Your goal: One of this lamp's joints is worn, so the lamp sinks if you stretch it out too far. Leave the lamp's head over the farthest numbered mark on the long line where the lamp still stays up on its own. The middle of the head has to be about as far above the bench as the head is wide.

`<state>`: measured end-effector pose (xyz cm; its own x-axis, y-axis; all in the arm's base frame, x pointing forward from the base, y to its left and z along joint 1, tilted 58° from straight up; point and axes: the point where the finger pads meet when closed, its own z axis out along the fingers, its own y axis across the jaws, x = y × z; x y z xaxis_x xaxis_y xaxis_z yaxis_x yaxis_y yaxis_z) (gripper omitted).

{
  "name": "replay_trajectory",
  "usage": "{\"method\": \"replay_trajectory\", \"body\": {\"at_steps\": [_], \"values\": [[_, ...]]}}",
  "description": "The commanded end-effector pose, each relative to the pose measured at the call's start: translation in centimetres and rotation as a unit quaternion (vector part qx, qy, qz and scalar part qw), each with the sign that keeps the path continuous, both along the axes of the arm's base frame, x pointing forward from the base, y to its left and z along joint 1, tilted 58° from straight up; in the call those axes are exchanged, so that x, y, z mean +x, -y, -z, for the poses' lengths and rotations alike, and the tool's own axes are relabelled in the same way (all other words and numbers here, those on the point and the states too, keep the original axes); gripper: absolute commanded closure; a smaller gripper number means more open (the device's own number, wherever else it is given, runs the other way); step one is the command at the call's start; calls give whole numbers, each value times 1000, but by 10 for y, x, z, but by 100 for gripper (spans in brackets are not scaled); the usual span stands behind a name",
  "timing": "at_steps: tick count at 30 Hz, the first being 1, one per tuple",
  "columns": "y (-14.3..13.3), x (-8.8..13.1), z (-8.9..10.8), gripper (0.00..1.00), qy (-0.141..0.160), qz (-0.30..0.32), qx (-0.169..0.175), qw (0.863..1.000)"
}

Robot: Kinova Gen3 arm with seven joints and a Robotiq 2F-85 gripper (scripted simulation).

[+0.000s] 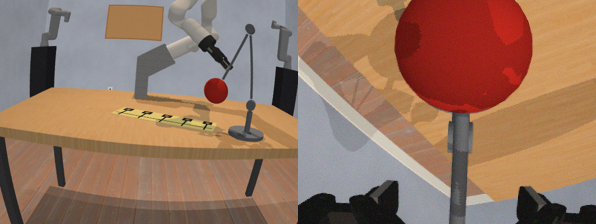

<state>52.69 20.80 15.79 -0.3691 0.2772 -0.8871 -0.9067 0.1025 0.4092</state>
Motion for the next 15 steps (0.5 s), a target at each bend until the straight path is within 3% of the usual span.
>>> {"method": "replay_trajectory", "body": {"at_steps": [1,15], "values": [[-2,1,-1,100,2,1,-1,1000],[1,1,0,100,0,1,0,1000]]}}
